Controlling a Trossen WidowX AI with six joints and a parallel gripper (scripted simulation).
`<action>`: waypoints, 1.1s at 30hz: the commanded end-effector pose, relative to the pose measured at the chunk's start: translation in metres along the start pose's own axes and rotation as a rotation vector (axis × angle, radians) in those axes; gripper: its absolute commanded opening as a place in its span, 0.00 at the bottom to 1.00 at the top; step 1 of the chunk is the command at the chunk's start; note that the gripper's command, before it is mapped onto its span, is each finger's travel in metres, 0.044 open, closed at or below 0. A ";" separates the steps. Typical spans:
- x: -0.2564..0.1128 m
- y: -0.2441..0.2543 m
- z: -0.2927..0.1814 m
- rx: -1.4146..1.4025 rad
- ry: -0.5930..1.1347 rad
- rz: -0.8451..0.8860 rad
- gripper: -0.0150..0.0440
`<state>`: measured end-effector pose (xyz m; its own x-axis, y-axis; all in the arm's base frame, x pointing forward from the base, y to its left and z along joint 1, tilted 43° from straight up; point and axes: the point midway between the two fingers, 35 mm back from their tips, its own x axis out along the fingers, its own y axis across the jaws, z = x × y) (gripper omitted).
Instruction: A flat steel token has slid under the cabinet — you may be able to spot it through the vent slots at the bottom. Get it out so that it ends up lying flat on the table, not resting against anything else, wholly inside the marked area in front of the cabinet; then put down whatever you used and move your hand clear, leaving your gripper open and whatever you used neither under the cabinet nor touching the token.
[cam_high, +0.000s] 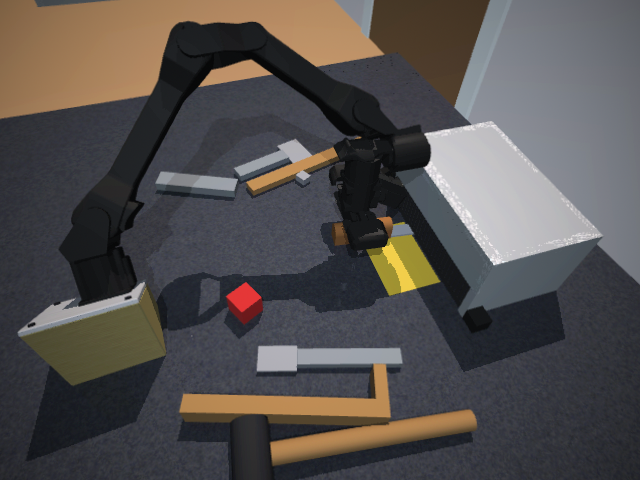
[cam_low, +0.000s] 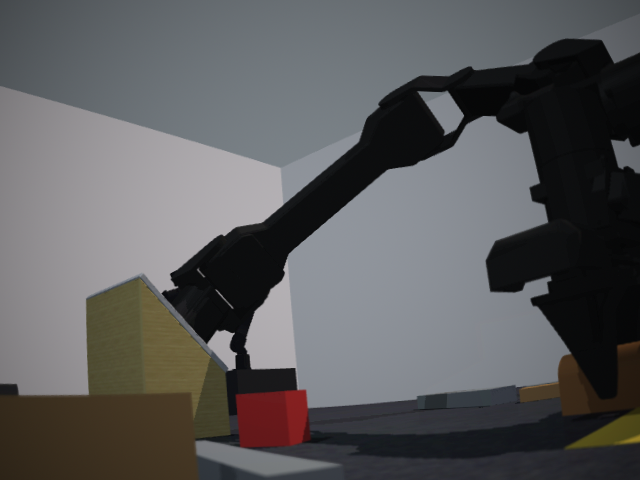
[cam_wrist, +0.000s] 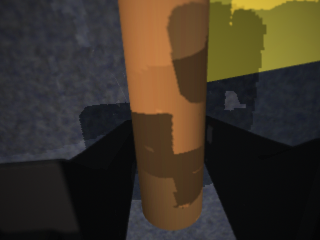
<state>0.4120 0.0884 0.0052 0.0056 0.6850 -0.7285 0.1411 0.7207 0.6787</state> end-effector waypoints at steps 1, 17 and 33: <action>0.001 -0.010 0.000 0.008 0.000 -0.002 0.25; 0.001 -0.017 0.000 0.008 0.000 -0.002 0.25; 0.001 -0.016 -0.008 0.008 0.000 -0.002 0.25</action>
<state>0.4073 0.0781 -0.0046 0.0099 0.6867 -0.7269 0.1449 0.7182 0.6806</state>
